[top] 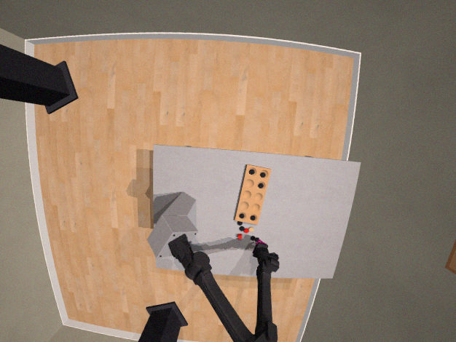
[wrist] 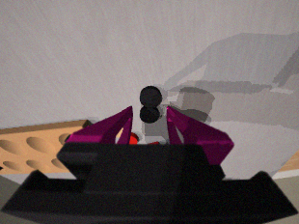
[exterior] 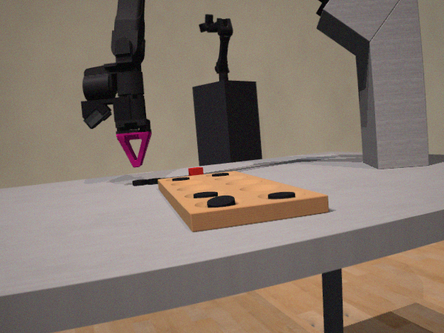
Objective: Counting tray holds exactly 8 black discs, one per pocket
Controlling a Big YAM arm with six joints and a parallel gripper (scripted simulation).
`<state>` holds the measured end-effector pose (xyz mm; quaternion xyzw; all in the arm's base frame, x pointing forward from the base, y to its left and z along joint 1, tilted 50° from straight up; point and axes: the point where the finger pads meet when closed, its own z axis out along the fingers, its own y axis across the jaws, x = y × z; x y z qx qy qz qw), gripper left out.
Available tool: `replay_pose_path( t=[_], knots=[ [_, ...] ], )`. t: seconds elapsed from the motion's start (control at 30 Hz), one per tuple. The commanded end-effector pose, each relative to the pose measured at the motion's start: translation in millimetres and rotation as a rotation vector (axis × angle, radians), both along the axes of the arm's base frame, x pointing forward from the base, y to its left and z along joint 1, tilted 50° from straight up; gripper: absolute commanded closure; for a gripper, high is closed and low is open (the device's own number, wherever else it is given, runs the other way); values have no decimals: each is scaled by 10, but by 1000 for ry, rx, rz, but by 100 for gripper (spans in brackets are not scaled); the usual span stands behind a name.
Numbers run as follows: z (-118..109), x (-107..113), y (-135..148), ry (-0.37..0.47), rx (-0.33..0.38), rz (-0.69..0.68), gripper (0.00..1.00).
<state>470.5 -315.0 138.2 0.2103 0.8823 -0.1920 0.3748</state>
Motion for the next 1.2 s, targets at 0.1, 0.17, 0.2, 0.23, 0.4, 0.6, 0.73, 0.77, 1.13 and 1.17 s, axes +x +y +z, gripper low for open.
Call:
replay_pose_path(
  t=[0.1,0.17,0.2,0.23,0.4,0.6,0.73,0.77,1.13,1.17],
  knots=[
    [-14,90,-151,-11,-18,0,56],
    [-34,105,-165,-11,-18,0,56],
    [-43,112,-171,-11,-18,0,56],
    [-53,119,-178,-11,-18,0,56],
    [-79,139,-196,-10,-17,0,56],
    [-126,172,-226,-10,-17,0,56],
    [-151,190,-242,-9,-17,0,56],
    [-157,193,-245,-9,-17,0,56],
    [-191,217,-267,-9,-17,0,56],
    [-193,218,-269,-9,-17,0,56]
  ],
)
